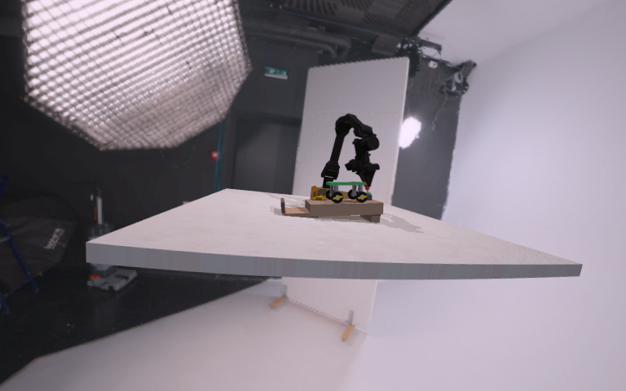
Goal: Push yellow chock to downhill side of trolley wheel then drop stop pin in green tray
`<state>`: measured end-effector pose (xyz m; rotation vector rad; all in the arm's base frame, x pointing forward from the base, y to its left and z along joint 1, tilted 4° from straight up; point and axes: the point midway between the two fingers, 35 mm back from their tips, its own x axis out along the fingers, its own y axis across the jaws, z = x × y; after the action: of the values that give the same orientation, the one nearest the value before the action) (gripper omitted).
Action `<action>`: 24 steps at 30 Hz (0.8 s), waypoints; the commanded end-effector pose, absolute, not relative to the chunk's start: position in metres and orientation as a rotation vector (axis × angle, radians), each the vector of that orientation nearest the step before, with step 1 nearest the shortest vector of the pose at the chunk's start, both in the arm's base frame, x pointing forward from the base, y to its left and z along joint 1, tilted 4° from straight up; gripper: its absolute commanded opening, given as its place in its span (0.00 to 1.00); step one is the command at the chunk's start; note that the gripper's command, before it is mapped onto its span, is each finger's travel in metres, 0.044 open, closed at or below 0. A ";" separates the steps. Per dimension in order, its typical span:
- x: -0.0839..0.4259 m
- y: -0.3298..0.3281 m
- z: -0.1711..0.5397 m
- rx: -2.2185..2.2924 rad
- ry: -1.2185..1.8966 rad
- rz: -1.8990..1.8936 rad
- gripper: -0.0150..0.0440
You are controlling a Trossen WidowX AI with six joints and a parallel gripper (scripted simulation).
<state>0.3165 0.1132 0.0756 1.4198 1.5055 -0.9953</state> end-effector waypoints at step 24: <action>0.314 0.119 0.061 1.417 1.510 -1.000 0.31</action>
<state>0.3131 0.1188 0.0606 1.4161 1.5117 -1.0011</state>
